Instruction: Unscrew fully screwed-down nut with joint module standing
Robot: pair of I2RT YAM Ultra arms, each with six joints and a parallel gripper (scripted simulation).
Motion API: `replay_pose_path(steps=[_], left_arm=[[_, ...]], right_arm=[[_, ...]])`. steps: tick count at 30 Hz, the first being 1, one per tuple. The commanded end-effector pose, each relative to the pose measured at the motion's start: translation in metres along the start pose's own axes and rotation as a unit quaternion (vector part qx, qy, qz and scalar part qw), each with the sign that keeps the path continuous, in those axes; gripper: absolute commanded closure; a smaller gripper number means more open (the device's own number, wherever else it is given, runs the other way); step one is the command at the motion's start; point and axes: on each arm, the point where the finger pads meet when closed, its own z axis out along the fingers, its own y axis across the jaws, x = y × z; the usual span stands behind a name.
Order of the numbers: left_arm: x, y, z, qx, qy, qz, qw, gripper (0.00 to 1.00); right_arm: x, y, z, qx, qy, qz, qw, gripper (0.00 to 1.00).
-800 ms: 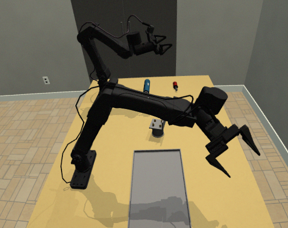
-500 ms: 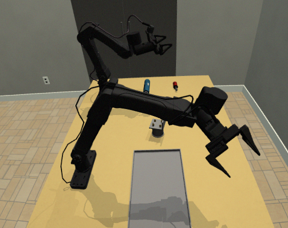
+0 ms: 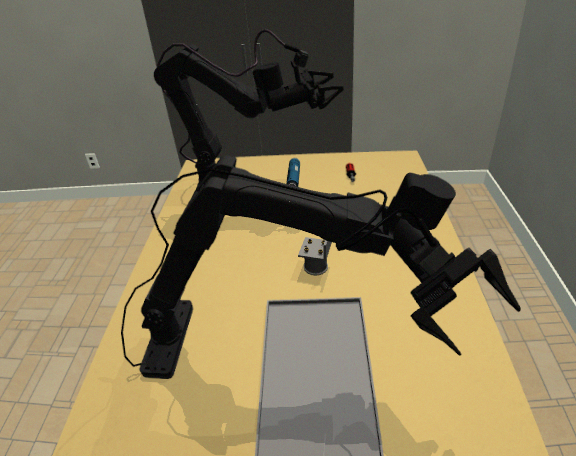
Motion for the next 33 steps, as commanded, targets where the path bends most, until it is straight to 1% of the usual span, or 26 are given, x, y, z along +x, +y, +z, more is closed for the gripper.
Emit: replay_pose_path(steps=[1, 10, 11, 27, 28, 33], left_arm=[[-0.005, 0.001, 0.0, -0.001, -0.006, -0.002, 1.0, 0.18], [-0.005, 0.001, 0.0, -0.001, -0.006, -0.002, 1.0, 0.18], [-0.005, 0.001, 0.0, -0.001, -0.006, -0.002, 1.0, 0.35], [-0.005, 0.001, 0.0, -0.001, -0.006, -0.002, 1.0, 0.35], [0.0, 0.002, 0.007, -0.002, 0.006, -0.009, 1.0, 0.35], [0.021, -0.001, 0.012, 0.007, 0.048, -0.032, 0.998, 0.35]], right_arm=[[-0.005, 0.002, -0.001, -0.003, -0.003, 0.006, 1.0, 0.0], [-0.005, 0.002, -0.001, -0.003, -0.003, 0.006, 1.0, 0.0], [-0.005, 0.002, -0.001, -0.003, -0.003, 0.006, 1.0, 0.0], [-0.005, 0.002, -0.001, -0.003, -0.003, 0.006, 1.0, 0.0], [-0.005, 0.002, -0.001, -0.003, -0.003, 0.006, 1.0, 0.0], [-0.005, 0.002, -0.001, -0.003, -0.003, 0.006, 1.0, 0.0]])
